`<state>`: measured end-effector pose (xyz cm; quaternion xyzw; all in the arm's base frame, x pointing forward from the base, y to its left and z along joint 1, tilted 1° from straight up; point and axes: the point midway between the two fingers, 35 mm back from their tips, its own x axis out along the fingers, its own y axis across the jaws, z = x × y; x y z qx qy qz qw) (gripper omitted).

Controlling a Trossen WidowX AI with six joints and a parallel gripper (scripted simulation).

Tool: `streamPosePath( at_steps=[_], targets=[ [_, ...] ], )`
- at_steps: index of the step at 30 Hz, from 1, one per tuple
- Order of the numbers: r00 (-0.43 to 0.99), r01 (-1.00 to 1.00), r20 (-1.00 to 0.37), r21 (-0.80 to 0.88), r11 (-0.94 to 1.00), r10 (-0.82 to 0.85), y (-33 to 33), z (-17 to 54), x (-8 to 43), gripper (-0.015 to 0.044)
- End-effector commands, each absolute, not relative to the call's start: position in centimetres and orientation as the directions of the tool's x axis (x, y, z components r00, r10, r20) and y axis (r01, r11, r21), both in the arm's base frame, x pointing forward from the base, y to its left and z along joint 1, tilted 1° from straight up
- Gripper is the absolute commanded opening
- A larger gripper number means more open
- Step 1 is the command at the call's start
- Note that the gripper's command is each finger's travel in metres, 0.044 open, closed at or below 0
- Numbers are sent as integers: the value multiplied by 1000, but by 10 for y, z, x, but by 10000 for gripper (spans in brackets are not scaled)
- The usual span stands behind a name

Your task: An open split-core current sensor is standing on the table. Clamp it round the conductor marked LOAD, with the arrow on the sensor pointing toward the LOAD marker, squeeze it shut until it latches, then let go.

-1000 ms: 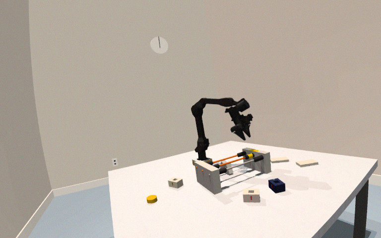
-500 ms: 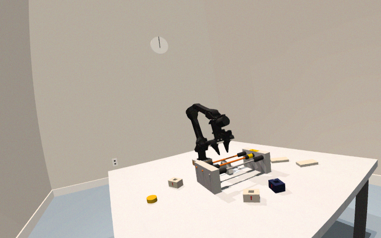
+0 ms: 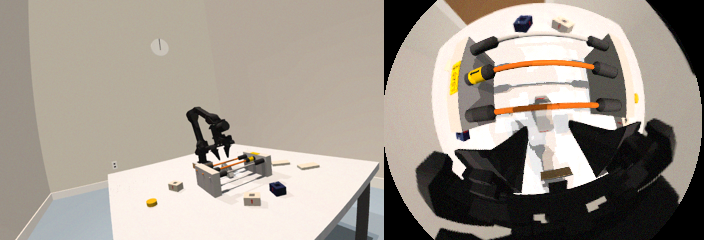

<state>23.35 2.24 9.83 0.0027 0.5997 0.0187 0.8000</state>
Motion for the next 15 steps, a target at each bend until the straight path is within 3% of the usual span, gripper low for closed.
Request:
streamPosePath(
  at_steps=[1,15],
  targets=[
    [268,-20,-963,22,1000,27,22,88,235,293],
    [269,-20,-963,22,1000,27,22,66,241,293]
  ],
)
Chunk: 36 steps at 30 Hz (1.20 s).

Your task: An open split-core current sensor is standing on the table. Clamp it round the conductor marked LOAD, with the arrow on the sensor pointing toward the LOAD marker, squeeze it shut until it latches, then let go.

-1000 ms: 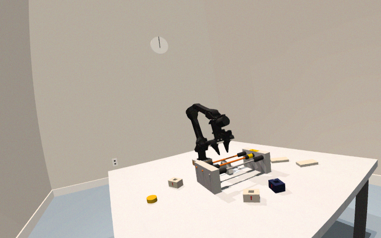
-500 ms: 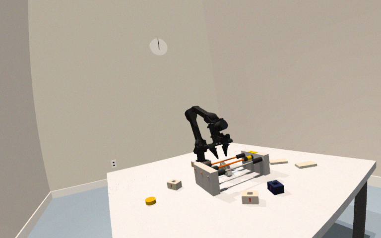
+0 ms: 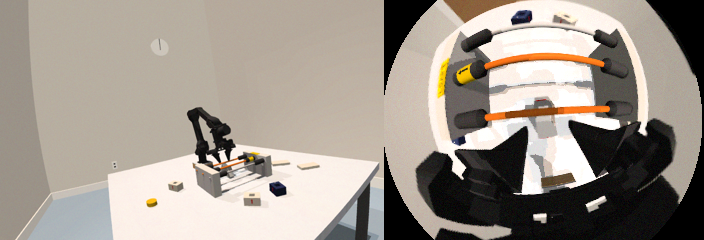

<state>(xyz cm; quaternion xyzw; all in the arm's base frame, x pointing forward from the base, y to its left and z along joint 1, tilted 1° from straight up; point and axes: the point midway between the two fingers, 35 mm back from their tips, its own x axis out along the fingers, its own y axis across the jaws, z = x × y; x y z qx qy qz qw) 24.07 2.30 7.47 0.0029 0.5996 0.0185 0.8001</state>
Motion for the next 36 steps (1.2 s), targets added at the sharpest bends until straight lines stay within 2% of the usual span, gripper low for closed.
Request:
streamPosePath(
  at_steps=[1,13,18,31,34,36],
  targets=[
    [269,-20,-963,22,1000,27,22,64,241,293],
    [269,-20,-963,22,1000,27,23,51,243,293],
    [278,-26,-960,27,999,33,23,56,244,161],
    [278,-26,-960,27,999,33,23,56,244,75],
    [275,-24,-961,26,999,31,23,56,242,0],
    [275,-24,-961,25,999,31,23,57,238,0]
  ],
)
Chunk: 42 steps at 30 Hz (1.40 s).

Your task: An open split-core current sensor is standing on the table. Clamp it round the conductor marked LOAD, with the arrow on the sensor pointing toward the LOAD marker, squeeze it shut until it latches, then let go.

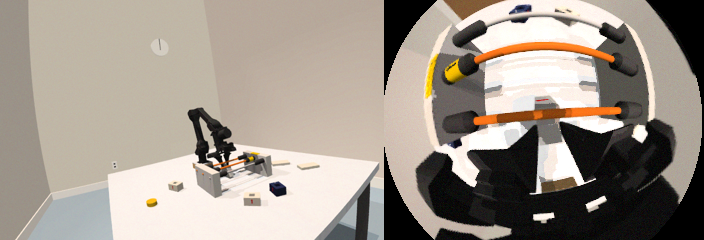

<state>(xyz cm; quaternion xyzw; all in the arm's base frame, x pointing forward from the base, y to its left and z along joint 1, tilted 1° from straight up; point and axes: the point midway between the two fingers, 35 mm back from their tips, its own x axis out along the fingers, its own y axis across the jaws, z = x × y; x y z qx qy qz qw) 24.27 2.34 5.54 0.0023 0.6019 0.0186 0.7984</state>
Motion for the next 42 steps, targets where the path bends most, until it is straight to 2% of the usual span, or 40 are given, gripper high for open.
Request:
streamPosePath(
  at_steps=[1,16,22,33,38,42],
  targets=[
    [274,-24,-961,25,999,31,24,57,235,0],
    [265,-20,-964,23,1000,28,24,57,183,0],
    [264,-20,-964,23,1000,27,24,56,178,0],
    [257,-26,-966,26,999,31,25,55,181,289],
    [257,-25,-966,26,999,31,25,58,181,293],
    [262,-21,-965,23,1000,28,23,100,167,293]
  ],
)
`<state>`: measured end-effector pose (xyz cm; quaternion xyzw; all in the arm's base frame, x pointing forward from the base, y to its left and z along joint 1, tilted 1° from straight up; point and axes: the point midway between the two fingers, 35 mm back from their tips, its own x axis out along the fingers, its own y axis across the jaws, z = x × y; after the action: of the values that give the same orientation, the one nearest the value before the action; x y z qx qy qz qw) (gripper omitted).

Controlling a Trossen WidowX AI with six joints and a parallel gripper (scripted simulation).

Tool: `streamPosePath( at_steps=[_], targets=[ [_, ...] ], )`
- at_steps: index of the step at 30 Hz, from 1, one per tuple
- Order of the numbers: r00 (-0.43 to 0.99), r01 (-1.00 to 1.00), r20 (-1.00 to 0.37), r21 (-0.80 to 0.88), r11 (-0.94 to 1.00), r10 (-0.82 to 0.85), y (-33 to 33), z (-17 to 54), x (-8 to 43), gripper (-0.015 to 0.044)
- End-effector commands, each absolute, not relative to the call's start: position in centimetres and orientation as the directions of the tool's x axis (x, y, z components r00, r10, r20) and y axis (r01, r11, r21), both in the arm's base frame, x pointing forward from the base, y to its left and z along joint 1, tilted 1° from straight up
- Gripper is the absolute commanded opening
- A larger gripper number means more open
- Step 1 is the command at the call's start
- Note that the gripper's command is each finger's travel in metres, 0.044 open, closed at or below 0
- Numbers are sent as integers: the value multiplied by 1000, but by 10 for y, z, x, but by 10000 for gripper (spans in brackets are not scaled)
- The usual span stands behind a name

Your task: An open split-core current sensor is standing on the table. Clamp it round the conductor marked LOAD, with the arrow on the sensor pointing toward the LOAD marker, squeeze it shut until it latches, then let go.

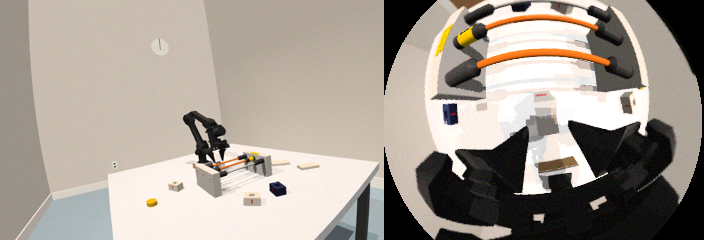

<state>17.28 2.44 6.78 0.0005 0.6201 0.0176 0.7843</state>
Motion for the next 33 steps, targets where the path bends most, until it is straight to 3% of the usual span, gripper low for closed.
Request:
streamPosePath(
  at_steps=[1,5,6,11,16,20,24,33],
  targets=[
    [263,-20,-964,23,1000,27,23,106,163,293],
    [263,-20,-964,23,1000,27,23,108,162,293],
    [261,-34,-965,19,999,27,23,108,162,319],
    [197,-412,-980,-61,909,24,23,111,169,320],
    [122,-777,-992,-82,624,22,24,112,177,320],
    [61,-954,-998,-52,296,22,24,112,184,320],
    [11,-1000,-1000,-11,-5,23,24,112,190,320],
    [9,-1000,-1000,-9,-20,23,25,111,191,320]
  ],
)
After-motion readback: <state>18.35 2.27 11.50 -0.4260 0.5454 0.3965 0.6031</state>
